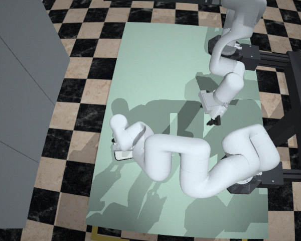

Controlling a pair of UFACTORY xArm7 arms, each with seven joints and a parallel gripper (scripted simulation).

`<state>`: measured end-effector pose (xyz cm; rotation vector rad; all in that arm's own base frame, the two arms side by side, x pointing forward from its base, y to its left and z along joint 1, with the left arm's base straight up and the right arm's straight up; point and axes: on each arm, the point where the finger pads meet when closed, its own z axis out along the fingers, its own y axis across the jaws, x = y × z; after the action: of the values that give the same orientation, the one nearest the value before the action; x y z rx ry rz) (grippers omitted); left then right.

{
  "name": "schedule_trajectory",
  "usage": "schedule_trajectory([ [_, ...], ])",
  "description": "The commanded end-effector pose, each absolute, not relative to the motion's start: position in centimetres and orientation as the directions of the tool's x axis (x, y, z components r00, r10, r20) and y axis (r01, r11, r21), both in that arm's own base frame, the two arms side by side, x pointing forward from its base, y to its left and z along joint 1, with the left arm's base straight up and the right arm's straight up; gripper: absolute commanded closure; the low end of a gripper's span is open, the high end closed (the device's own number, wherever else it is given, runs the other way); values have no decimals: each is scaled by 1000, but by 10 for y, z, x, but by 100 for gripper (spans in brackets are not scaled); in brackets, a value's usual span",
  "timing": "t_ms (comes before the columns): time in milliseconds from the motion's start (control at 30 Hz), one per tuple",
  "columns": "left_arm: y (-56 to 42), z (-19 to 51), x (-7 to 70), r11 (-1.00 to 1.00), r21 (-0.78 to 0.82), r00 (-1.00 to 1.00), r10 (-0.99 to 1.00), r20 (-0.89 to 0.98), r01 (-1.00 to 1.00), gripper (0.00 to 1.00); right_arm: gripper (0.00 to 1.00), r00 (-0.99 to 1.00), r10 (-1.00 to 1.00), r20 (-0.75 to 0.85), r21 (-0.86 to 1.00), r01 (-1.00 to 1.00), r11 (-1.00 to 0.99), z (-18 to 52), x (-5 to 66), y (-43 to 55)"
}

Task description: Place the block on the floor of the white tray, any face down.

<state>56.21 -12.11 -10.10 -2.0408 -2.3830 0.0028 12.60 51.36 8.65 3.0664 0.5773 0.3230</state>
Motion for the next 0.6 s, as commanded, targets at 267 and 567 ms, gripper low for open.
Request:
schedule_trajectory([
  [267, -122, -98, 564, 154, 0, -154, 988, 0, 988, 48, 0, 911, 359, 203, 37, 359, -932, 89, 126, 516],
  [567, -122, -92, 564, 154, 0, -154, 988, 0, 988, 48, 0, 911, 359, 203, 37, 359, -932, 89, 126, 516],
])
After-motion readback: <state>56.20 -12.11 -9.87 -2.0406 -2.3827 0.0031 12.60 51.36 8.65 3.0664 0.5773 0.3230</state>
